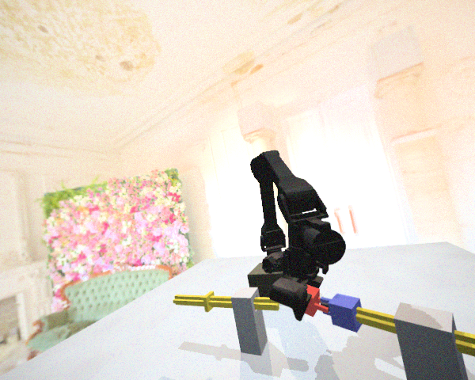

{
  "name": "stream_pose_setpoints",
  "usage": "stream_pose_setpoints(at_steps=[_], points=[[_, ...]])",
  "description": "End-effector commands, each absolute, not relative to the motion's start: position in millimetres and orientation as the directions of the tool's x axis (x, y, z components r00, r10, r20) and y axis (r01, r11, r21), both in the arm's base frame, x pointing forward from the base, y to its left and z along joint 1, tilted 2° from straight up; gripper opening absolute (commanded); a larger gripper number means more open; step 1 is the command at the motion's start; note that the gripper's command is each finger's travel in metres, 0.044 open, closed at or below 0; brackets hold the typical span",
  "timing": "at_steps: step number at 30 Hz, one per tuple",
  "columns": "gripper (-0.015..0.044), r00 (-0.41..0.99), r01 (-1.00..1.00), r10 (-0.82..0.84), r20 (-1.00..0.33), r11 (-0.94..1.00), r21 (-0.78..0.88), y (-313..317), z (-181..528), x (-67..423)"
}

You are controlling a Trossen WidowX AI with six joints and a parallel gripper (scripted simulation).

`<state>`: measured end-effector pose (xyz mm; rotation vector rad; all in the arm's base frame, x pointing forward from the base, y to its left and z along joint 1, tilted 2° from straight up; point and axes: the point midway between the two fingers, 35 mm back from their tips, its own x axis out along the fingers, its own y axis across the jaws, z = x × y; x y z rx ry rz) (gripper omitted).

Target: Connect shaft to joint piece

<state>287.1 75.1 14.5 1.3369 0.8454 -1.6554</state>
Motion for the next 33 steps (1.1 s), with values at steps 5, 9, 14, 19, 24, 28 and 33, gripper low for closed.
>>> stream_pose_setpoints(at_steps=[5, 9, 14, 19, 24, 28, 33], points=[[0.0147, -0.093, 0.902, -0.187, -0.978, -0.432, -0.003, 75.1, 14.5, 287.1], [0.0094, -0.093, 0.902, -0.187, -0.978, -0.432, -0.003, 75.1, 14.5, 287.1], [0.0, -0.093, 0.902, -0.187, -0.978, -0.432, -0.003, 75.1, 14.5, 287.1], [0.0, -0.089, 0.905, -0.18, -0.98, -0.425, -0.004, 74.9, 14.1, 287.5], [0.0, -0.059, 0.931, -0.136, -0.989, -0.366, -0.005, 73.2, 11.2, 290.4], [0.0, -0.035, 0.951, -0.093, -0.995, -0.309, -0.004, 71.8, 8.5, 293.4], [0.0, -0.016, 0.97, -0.038, -0.999, -0.243, -0.006, 70.8, 5.4, 296.6]])
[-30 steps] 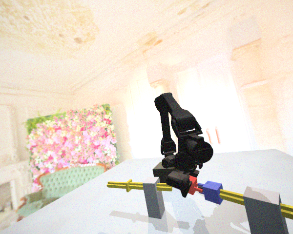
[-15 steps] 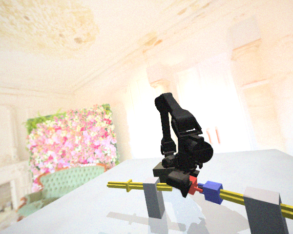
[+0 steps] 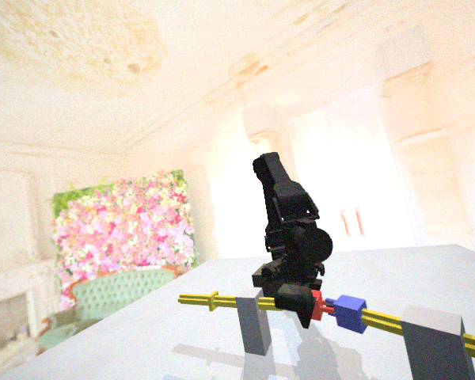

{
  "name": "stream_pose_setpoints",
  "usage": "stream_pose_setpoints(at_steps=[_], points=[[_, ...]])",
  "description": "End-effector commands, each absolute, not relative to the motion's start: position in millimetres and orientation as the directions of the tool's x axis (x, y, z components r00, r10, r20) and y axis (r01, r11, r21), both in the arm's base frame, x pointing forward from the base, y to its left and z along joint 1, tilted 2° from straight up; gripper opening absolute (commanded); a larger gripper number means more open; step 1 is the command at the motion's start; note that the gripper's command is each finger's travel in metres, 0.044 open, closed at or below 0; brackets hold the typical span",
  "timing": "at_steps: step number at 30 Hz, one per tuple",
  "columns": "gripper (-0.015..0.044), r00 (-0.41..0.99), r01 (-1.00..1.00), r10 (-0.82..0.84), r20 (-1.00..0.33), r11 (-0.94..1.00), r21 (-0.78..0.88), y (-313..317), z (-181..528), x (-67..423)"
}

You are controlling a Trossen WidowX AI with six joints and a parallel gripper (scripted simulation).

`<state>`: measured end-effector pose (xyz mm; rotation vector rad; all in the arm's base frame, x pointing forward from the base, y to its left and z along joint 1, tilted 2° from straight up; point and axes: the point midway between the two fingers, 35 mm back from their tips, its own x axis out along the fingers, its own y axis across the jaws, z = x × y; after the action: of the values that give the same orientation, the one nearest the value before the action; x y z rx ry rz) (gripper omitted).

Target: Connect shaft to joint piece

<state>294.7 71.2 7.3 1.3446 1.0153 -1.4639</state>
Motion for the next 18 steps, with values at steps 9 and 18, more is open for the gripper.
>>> stream_pose_setpoints(at_steps=[9, 18], points=[[0.0, -0.009, 0.982, 0.005, -1.0, -0.187, -0.01, 70.6, 3.3, 299.0], [0.0, -0.011, 0.981, -0.001, -1.0, -0.194, -0.011, 70.7, 3.6, 298.4]])
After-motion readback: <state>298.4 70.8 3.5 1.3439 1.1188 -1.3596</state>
